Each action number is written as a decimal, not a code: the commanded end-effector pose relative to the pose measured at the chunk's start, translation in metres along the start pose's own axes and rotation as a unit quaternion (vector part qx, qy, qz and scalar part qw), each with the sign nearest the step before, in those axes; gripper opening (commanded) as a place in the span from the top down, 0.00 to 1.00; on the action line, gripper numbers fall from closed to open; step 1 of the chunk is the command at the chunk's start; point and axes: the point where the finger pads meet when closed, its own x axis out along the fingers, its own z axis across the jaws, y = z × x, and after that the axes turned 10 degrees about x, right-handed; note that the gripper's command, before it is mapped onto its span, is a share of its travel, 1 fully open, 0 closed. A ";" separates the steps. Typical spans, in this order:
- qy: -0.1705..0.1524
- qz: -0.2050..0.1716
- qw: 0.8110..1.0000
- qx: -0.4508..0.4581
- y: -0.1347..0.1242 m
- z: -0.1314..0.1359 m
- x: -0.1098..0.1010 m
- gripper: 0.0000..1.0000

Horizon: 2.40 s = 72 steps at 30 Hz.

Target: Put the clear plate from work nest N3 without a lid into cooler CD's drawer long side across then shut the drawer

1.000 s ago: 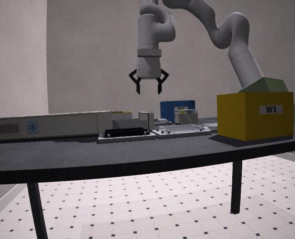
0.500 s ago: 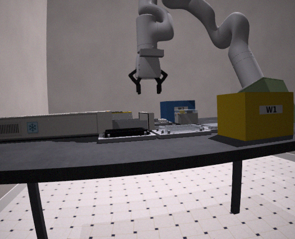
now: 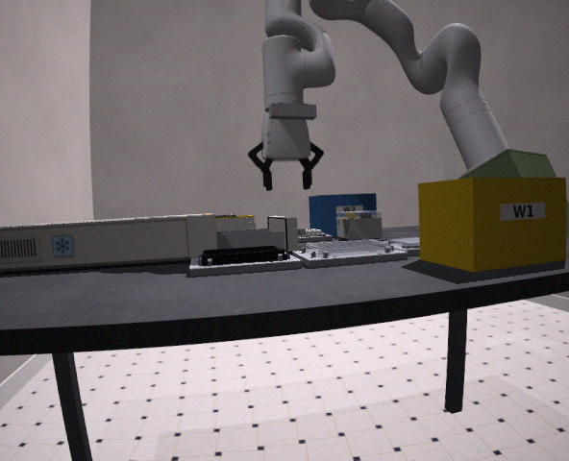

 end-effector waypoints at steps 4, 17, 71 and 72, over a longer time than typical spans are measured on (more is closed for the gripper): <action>-0.001 0.000 1.000 0.000 0.000 0.001 0.013 0.12; -0.001 0.000 1.000 0.000 0.000 0.001 0.031 0.12; -0.001 0.000 1.000 0.000 -0.002 -0.014 0.071 0.12; -0.001 0.000 1.000 0.000 -0.003 -0.016 0.071 0.12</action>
